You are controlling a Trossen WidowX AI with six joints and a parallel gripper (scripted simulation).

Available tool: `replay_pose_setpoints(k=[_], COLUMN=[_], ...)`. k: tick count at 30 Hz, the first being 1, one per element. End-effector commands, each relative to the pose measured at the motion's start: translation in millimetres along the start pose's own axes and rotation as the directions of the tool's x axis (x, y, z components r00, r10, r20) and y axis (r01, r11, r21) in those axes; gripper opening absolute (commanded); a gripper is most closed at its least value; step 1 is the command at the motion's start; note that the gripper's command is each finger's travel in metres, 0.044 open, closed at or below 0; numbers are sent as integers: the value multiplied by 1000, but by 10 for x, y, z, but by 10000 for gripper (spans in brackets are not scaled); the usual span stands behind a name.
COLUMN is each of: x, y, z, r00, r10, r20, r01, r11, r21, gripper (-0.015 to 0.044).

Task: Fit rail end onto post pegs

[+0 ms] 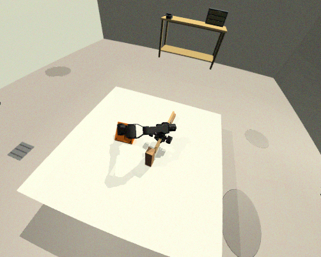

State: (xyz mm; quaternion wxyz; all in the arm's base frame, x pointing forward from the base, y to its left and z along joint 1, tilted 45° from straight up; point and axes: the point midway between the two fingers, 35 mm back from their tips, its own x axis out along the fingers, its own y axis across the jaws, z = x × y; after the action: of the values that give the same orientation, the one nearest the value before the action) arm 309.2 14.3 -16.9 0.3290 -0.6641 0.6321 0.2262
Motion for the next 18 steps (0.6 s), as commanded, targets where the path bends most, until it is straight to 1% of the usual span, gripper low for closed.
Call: replay_pose_setpoints(k=[1,18], x=[-24,-109], y=[1,-6], z=[1,2], r00=[1000,1000], r10=[0,0], r20=[-2,-1], r01=[0,0], r11=[1000,1000], r21=[-2,-2], gripper=[0,0])
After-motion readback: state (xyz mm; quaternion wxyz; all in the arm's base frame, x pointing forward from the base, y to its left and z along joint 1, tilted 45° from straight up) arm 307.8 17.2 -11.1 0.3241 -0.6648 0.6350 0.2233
